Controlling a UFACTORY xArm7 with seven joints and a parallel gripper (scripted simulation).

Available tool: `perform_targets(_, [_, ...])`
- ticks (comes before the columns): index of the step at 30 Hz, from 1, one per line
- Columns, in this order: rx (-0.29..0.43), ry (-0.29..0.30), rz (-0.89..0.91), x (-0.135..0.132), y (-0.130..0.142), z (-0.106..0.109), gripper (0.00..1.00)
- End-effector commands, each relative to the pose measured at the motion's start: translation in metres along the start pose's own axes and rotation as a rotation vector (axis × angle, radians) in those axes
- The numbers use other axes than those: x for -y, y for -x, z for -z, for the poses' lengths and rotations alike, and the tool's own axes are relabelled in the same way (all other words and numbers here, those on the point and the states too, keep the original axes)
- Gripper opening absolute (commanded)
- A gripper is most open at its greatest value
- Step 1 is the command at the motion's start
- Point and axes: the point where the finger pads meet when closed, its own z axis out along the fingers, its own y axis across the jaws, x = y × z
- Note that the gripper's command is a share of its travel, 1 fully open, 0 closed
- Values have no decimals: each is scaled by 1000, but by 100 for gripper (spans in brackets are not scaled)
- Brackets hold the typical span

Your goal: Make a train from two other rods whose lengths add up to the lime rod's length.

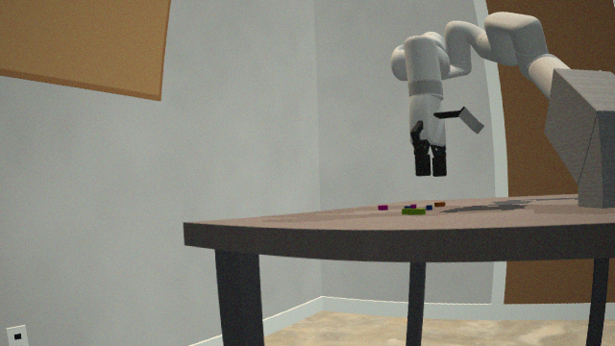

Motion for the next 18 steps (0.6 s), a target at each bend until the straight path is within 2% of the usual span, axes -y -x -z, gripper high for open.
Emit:
perform_targets(1, [5, 3, -102, 1, 4, 1, 100])
perform_targets(15, [4, 4, -686, 14, 21, 2, 100])
perform_targets(17, [4, 4, -686, 14, 21, 2, 100])
perform_targets(18, [4, 4, -780, 16, 24, 2, 100])
